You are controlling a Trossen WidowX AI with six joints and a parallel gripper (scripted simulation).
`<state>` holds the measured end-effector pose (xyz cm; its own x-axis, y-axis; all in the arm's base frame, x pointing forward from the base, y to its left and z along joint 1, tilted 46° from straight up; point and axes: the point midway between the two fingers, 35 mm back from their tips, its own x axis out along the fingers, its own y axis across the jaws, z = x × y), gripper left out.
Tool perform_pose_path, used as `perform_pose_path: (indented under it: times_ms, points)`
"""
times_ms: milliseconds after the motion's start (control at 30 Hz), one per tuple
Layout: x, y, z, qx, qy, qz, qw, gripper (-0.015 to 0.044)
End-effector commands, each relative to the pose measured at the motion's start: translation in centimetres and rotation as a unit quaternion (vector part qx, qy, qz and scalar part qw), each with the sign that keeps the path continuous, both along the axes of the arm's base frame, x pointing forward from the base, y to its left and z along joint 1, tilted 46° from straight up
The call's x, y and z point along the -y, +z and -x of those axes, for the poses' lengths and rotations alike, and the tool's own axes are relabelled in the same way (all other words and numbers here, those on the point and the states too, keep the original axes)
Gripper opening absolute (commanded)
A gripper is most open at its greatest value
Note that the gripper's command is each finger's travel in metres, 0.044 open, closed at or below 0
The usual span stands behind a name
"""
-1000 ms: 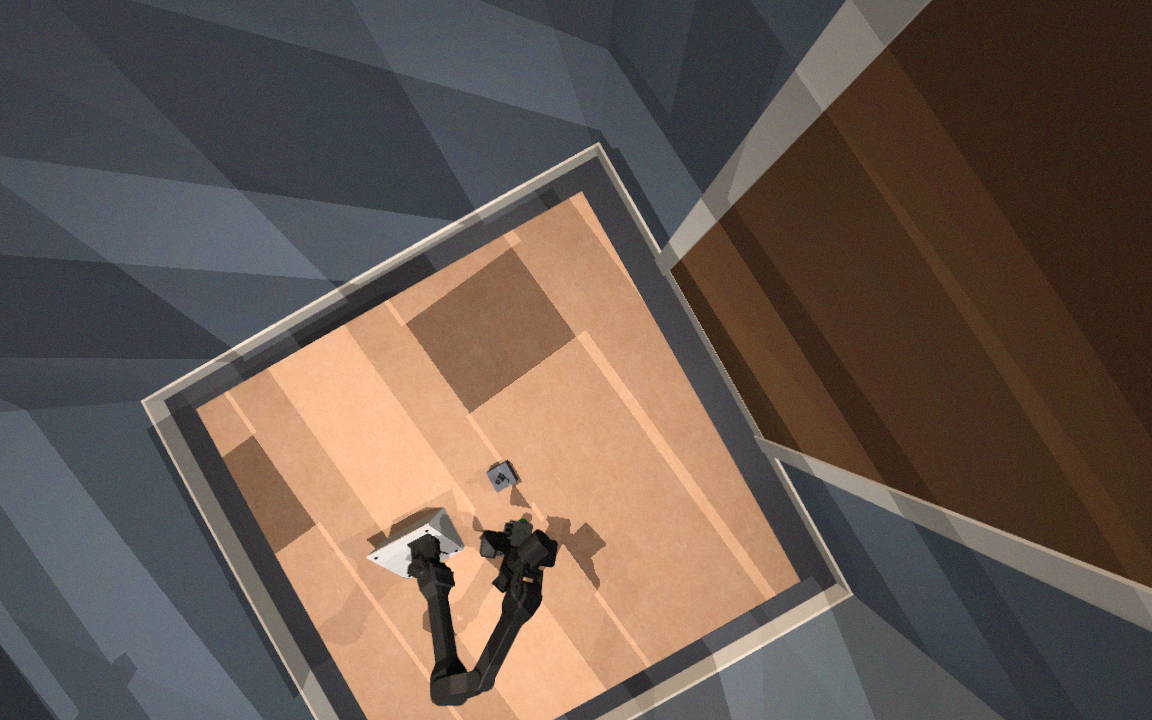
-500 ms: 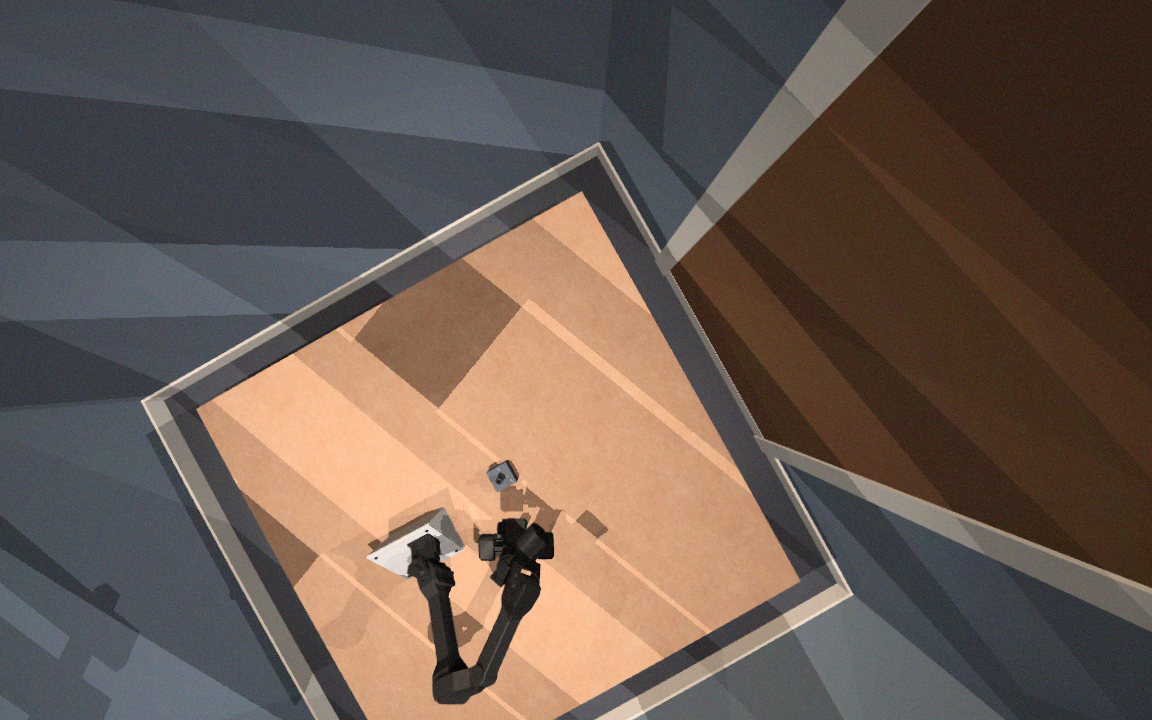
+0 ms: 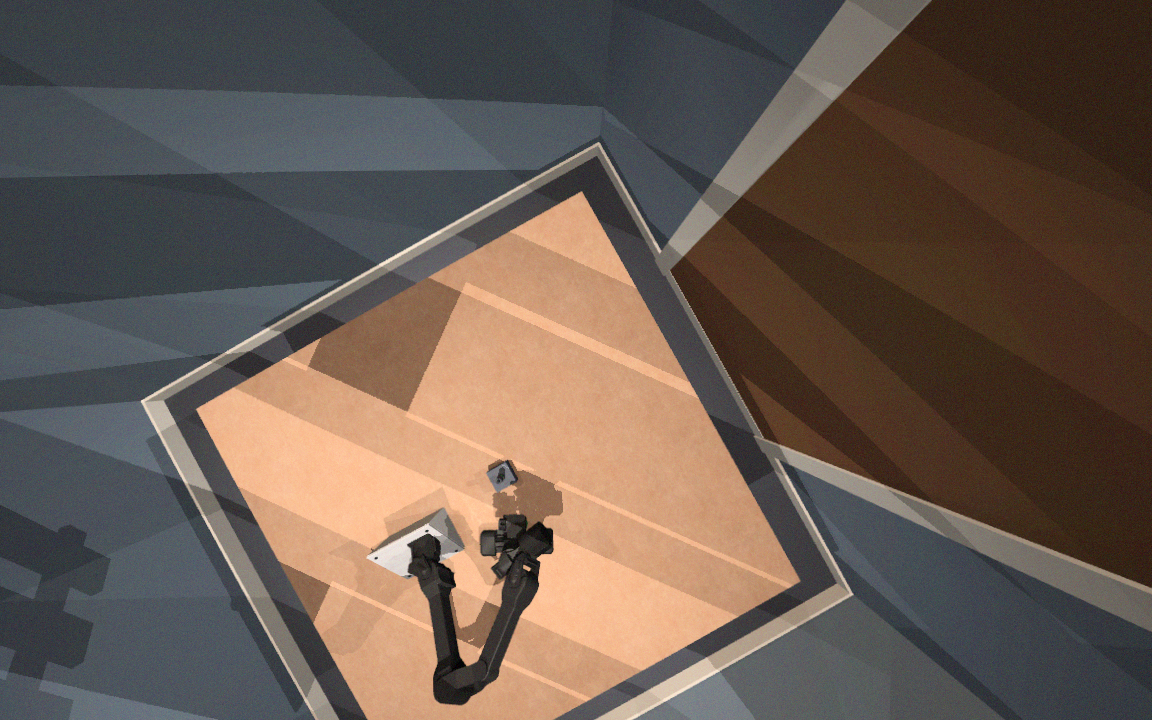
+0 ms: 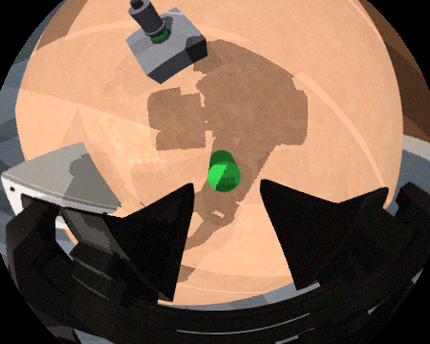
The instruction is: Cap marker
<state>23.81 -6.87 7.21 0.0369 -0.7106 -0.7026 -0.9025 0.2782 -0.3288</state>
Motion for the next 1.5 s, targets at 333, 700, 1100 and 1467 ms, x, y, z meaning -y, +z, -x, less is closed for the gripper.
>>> perform_pose_path:
  times_ms: [333,700,1100,1467]
  points:
    - [1.6,-1.7,-0.1,-0.004,0.002,0.002,1.0,0.0245]
    - [2.9,-2.9,-0.1,-0.003,0.002,0.002,1.0,0.0245]
    - [3.8,-3.8,-0.1,-0.003,0.002,0.004,1.0,0.0193]
    - [3.8,-3.8,-0.1,-0.003,0.002,0.004,1.0,0.008]
